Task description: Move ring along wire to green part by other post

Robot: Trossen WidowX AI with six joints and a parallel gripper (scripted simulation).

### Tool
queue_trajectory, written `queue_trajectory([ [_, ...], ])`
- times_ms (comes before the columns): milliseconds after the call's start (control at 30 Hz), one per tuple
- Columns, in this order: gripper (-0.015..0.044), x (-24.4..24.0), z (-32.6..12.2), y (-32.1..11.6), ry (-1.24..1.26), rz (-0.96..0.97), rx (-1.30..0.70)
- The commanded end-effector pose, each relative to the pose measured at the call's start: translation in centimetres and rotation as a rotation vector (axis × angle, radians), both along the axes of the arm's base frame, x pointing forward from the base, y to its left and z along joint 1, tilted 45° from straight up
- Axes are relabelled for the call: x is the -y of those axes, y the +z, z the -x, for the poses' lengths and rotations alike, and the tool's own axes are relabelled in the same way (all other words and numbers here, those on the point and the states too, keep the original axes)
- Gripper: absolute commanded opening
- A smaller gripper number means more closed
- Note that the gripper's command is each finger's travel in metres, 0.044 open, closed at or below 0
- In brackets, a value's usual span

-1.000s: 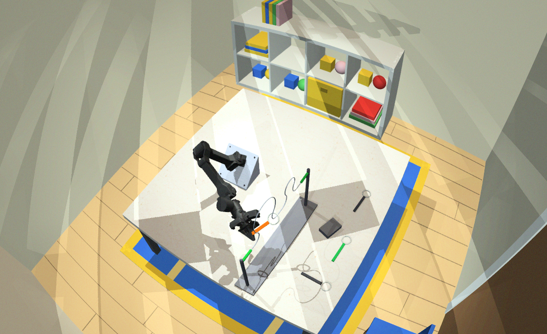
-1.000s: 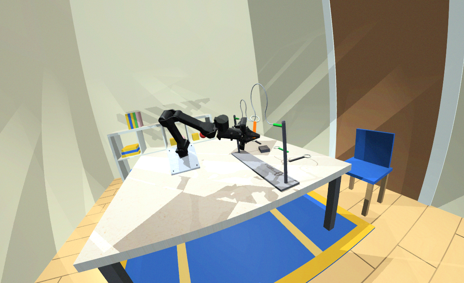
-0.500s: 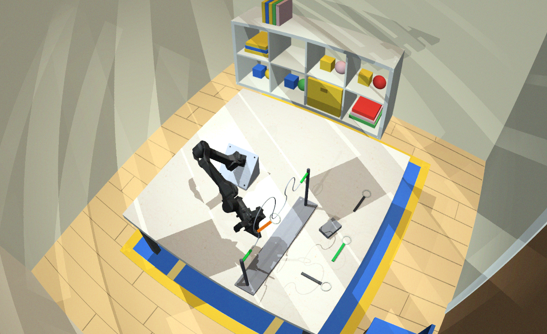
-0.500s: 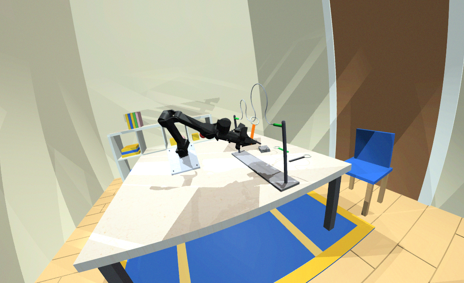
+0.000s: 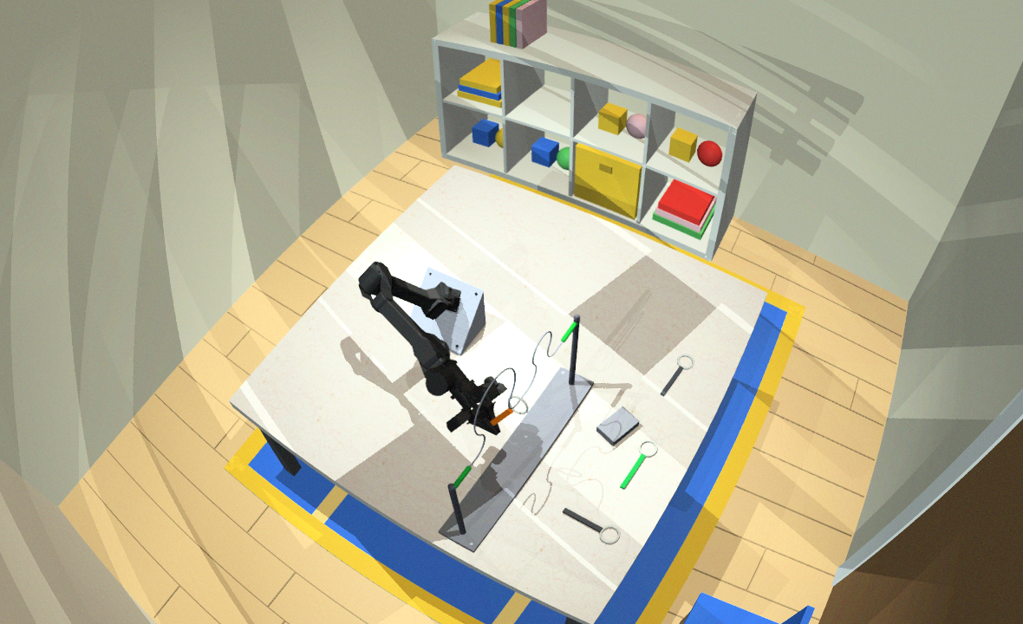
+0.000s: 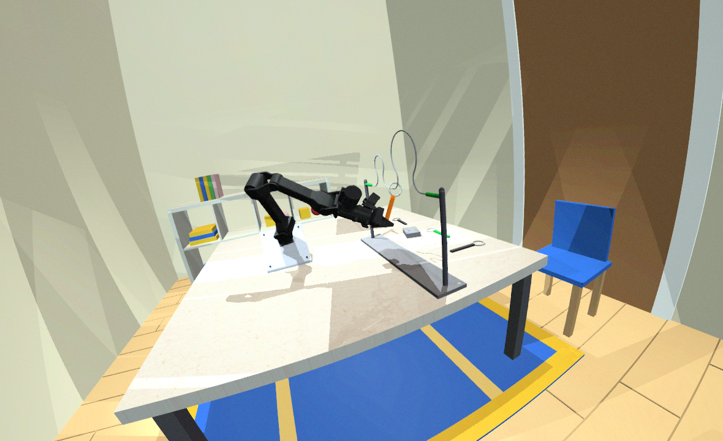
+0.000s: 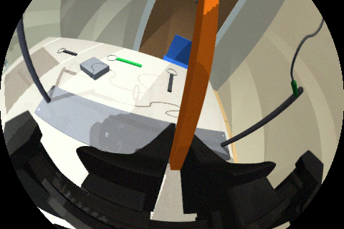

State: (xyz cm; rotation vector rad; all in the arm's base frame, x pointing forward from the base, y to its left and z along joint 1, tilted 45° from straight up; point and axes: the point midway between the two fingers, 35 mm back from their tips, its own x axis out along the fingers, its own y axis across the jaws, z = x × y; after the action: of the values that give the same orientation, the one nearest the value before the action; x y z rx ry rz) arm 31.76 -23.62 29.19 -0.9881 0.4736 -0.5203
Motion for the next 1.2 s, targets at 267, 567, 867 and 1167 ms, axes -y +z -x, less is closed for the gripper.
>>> queue_trajectory([
  [267, -0.0150, -2.0, -0.2, -2.2, 0.002, -0.157, 0.032],
  [567, -0.0150, -3.0, -0.3, -3.2, 0.004, -0.205, 0.039],
  [867, -0.0150, -3.8, -0.5, -4.1, 0.005, -0.231, 0.043],
  [1167, -0.0150, -4.8, -0.7, -5.1, 0.007, -0.275, 0.051],
])
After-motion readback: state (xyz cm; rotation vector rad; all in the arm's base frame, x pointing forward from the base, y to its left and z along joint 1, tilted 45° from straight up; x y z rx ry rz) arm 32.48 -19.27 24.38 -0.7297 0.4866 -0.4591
